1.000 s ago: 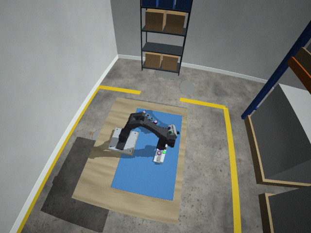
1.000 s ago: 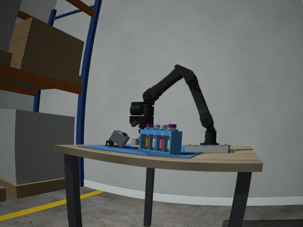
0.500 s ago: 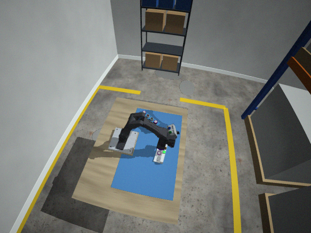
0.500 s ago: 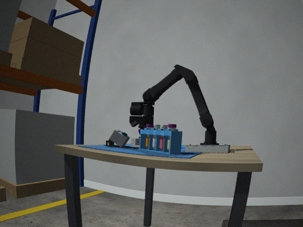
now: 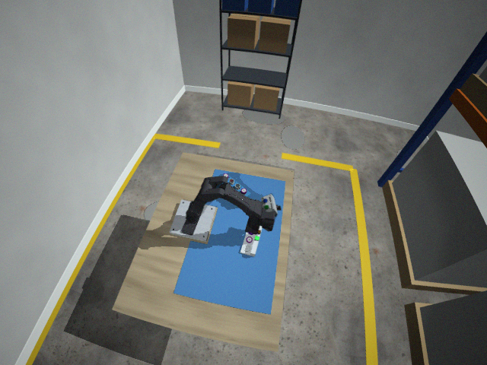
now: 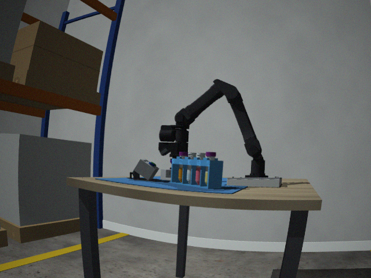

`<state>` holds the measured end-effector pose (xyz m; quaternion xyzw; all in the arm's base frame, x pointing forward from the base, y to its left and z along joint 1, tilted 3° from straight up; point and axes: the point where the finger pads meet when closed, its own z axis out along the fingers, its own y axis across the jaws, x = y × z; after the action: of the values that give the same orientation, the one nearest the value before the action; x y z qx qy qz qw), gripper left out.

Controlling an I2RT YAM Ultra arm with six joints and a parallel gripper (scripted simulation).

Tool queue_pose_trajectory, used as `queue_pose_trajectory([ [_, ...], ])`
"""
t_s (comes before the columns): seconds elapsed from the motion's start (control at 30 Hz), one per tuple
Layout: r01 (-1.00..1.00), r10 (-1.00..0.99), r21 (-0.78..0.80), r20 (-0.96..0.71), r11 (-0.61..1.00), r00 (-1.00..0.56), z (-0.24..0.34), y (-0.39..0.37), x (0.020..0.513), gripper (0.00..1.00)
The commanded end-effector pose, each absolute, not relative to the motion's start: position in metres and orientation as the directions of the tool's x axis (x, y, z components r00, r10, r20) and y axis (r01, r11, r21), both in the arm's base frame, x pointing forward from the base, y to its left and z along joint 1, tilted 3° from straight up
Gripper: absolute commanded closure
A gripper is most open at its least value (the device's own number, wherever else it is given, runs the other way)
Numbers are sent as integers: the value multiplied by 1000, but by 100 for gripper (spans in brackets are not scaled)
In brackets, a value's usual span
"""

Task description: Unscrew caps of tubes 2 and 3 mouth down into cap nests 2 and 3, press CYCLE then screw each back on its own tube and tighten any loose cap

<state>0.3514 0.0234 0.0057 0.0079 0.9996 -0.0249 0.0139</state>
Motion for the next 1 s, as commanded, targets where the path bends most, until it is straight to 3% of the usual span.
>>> queue_pose_trajectory([
  [0.0,16,14,-48,-47,999,-999,10,24,355,100],
  [0.3,16,14,-48,-47,999,-999,20,24,355,100],
  [0.97,16,14,-48,-47,999,-999,109,28,351,100],
])
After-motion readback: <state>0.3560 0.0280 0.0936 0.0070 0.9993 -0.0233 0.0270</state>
